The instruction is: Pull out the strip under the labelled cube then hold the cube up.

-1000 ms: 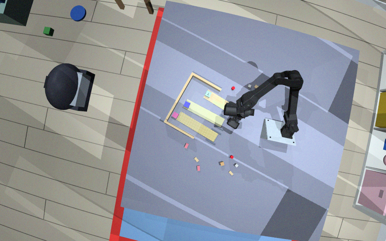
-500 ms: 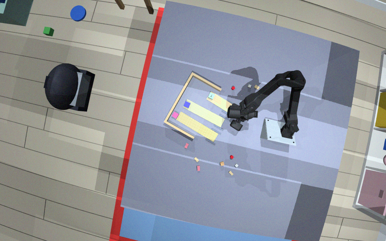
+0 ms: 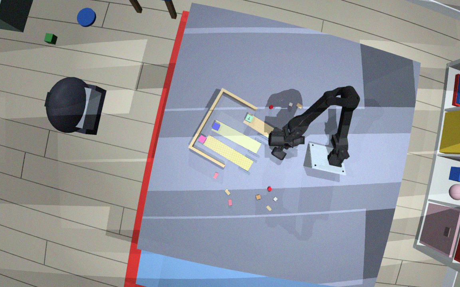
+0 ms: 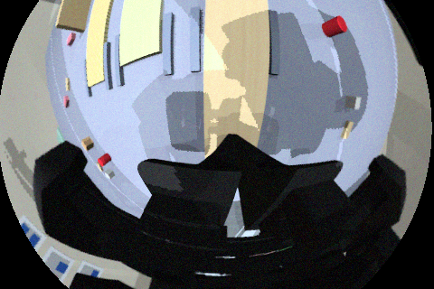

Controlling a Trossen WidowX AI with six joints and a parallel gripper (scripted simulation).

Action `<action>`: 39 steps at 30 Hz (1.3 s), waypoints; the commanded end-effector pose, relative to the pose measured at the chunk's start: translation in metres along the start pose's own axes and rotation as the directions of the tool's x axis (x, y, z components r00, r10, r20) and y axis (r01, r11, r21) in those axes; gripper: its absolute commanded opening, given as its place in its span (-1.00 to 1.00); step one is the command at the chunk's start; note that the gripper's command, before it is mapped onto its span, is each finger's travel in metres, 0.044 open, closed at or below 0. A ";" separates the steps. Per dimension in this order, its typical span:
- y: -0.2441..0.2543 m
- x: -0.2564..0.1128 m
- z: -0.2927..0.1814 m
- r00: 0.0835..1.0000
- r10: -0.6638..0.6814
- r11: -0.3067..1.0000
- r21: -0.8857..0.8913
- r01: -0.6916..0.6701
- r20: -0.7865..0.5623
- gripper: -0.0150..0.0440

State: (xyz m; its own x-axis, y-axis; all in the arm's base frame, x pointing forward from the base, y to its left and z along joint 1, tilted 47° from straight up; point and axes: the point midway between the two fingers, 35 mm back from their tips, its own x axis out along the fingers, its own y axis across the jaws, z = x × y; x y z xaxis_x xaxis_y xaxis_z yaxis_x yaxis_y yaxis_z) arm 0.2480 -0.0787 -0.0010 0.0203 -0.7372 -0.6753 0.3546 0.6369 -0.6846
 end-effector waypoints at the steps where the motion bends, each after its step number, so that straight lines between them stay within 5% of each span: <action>1: -0.002 0.005 -0.016 1.000 -0.006 1.000 -0.010 0.005 -0.026 -0.49; 39: -0.003 0.003 -0.066 1.000 -0.005 1.000 -0.012 0.005 -0.028 -0.49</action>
State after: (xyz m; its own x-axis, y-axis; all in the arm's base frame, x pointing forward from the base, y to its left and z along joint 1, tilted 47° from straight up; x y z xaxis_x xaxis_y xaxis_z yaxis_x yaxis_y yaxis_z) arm 0.1980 -0.0661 -0.0147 0.0218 -0.7352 -0.6775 0.3537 0.6395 -0.6826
